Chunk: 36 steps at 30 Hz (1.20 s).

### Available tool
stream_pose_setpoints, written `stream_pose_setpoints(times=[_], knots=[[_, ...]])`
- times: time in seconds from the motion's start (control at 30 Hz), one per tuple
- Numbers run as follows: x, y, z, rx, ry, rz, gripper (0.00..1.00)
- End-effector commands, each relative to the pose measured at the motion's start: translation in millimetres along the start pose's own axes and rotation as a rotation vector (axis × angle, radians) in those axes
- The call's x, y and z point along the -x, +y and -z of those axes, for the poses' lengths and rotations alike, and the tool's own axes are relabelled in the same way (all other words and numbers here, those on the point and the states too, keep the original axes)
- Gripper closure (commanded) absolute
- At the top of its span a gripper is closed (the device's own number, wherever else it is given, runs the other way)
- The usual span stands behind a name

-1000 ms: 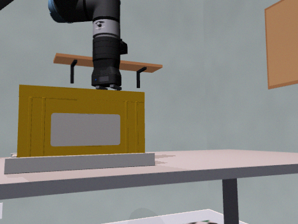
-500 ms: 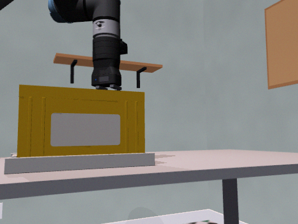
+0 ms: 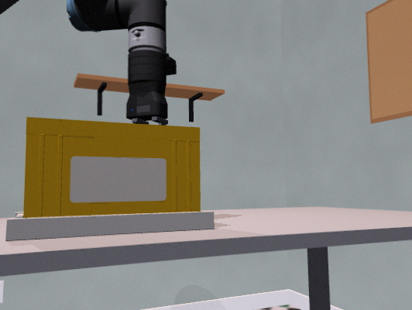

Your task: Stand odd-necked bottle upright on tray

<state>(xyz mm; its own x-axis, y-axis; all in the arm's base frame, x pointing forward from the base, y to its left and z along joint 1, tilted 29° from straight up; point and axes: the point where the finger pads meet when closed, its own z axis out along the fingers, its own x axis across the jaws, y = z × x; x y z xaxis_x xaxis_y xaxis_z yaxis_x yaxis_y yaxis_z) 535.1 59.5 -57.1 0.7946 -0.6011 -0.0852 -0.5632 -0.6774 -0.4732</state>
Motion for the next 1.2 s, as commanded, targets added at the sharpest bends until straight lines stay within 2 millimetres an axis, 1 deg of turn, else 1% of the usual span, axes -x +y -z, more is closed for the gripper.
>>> stream_pose_setpoints(times=[0.0, 0.43, 0.93, 1.17], knots=[[0, 0, 2, 0.000, 0.001, 0.000, 1.00], [0, 0, 11, 0.000, 0.001, 0.000, 1.00], [1, 1, 29, 0.000, 0.001, 0.000, 1.00], [1, 1, 33, 0.000, 0.001, 0.000, 1.00]])
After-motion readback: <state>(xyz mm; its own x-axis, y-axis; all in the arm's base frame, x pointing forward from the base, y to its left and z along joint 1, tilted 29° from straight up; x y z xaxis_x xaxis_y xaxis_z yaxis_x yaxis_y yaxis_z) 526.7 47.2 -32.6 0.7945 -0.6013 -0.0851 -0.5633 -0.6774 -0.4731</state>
